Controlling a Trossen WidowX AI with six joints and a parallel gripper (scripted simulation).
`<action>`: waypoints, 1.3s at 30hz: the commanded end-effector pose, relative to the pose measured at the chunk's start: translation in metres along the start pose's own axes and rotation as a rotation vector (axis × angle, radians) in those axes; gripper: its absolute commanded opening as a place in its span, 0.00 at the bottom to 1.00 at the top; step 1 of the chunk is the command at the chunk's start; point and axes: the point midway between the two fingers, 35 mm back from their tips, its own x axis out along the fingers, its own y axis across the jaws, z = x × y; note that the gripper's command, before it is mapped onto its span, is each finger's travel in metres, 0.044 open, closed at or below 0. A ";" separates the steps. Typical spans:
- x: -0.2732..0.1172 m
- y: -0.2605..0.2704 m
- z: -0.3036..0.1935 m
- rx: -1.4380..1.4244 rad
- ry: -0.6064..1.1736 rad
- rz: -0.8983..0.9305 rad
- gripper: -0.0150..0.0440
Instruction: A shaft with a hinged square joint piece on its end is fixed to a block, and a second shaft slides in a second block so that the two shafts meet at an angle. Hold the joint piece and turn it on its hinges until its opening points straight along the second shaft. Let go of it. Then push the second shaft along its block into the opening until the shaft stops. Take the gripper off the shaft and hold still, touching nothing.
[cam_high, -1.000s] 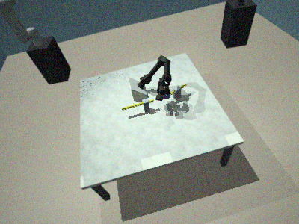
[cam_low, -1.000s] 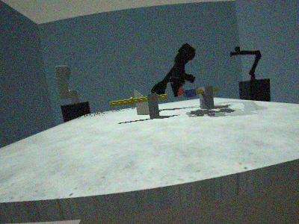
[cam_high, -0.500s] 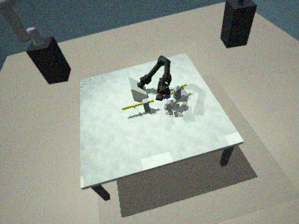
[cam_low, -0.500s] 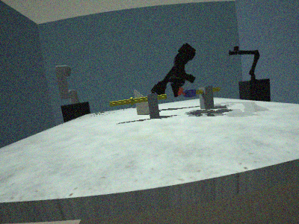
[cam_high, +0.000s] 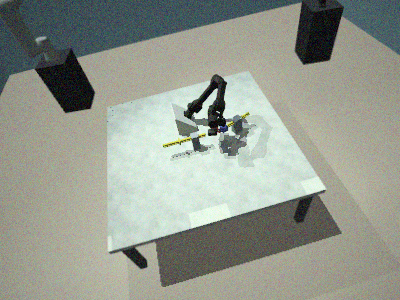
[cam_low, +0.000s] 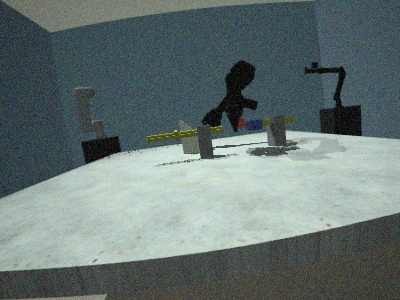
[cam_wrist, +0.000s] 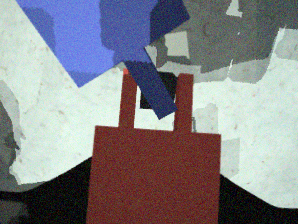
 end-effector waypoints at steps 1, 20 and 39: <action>0.003 -0.001 -0.001 -0.031 -0.062 0.001 0.25; 0.014 -0.009 -0.002 -0.177 -0.306 0.029 0.25; 0.015 -0.009 -0.002 -0.181 -0.312 0.031 0.25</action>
